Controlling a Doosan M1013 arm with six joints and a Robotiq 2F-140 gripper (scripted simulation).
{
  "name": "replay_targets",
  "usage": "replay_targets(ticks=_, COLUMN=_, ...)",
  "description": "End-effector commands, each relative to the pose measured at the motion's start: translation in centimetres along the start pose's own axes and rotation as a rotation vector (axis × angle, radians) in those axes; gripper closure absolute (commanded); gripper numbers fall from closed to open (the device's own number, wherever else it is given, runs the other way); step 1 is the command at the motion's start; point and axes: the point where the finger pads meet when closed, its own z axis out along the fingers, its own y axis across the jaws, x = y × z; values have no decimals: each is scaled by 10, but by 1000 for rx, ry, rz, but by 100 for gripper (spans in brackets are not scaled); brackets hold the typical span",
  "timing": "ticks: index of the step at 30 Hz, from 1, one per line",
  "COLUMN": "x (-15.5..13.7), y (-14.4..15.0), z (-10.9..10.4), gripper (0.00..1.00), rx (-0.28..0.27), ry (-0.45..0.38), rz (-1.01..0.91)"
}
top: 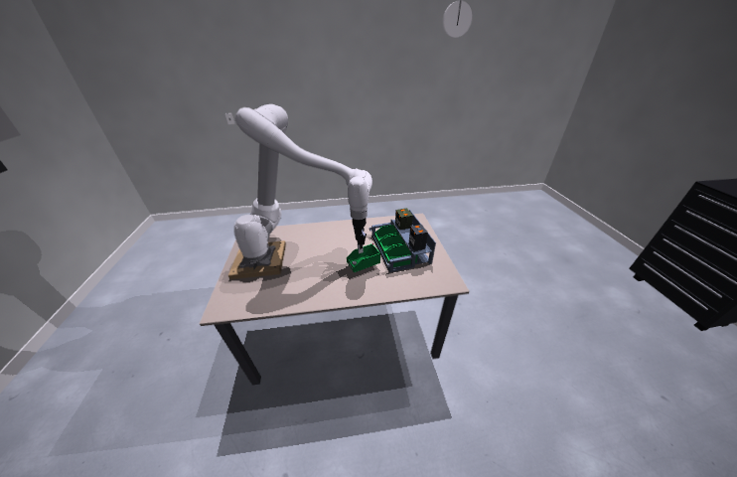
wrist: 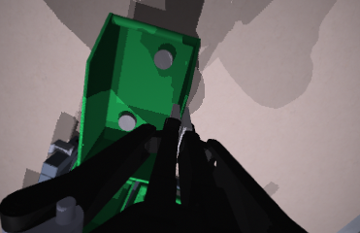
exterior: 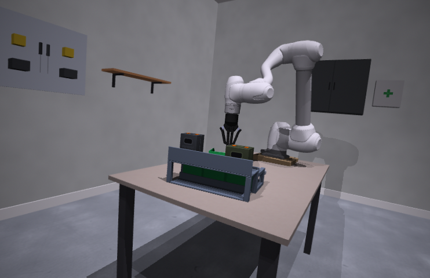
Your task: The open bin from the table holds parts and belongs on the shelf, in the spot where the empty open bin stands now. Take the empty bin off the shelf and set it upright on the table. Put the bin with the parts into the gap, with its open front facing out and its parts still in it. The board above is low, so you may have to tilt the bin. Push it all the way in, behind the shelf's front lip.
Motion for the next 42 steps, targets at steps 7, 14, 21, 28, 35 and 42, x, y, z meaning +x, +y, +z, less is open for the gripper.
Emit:
replay_targets(ticks=7, x=0, y=0, z=-25, gripper=90, rx=0, ry=0, rz=0)
replay_targets(ticks=14, x=0, y=0, z=-40, gripper=90, rx=0, ry=0, rz=0)
replay_targets(ticks=21, x=0, y=0, z=-45, gripper=90, rx=0, ry=0, rz=0)
replay_targets(ticks=28, x=0, y=0, z=-46, gripper=90, rx=0, ry=0, rz=0)
replay_targets(ticks=35, x=0, y=0, z=-46, gripper=90, rx=0, ry=0, rz=0)
replay_targets(ticks=42, x=-1, y=3, z=-46, gripper=90, rx=0, ry=0, rz=6)
